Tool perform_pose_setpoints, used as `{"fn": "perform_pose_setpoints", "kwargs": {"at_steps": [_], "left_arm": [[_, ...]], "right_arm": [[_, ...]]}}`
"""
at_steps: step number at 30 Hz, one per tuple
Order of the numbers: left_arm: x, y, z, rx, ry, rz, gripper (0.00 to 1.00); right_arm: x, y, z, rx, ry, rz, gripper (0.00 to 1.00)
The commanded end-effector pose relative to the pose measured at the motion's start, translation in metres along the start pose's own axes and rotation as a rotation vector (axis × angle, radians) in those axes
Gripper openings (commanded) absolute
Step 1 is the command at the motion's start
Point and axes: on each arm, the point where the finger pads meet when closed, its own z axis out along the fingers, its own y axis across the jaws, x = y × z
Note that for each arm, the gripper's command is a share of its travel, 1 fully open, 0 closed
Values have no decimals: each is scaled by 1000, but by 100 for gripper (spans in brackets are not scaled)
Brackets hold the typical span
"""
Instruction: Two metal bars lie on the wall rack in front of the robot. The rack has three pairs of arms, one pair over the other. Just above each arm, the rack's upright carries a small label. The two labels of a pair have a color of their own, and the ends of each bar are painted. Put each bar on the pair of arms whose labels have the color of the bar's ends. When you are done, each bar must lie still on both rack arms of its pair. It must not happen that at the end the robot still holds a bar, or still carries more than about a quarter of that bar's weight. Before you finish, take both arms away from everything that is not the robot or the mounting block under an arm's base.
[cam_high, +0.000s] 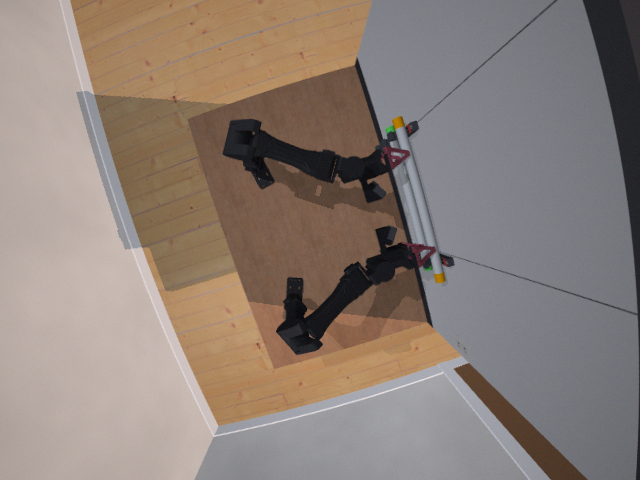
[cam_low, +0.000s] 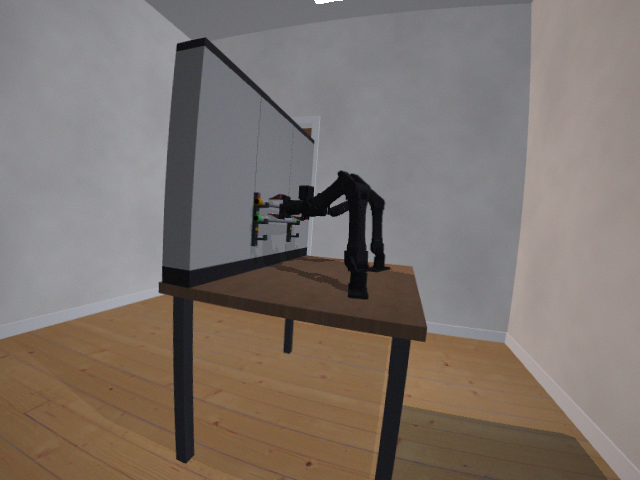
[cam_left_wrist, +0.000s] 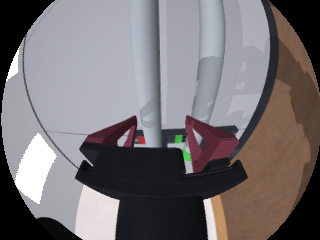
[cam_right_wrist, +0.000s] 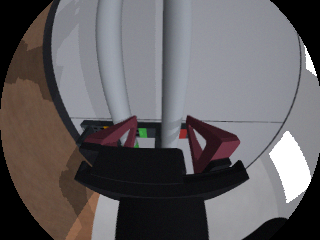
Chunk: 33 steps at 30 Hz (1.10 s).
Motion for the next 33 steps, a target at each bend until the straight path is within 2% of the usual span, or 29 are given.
{"fn": "perform_pose_setpoints", "kwargs": {"at_steps": [1,6,33], "left_arm": [[1,15,8,-25,-2,-19,74],[1,15,12,-25,-2,-19,74],[1,15,12,-25,-2,-19,33]], "right_arm": [[2,-14,7,25,-1,15,74],[2,-15,11,25,-1,15,74],[2,-15,11,26,-1,15,33]]}}
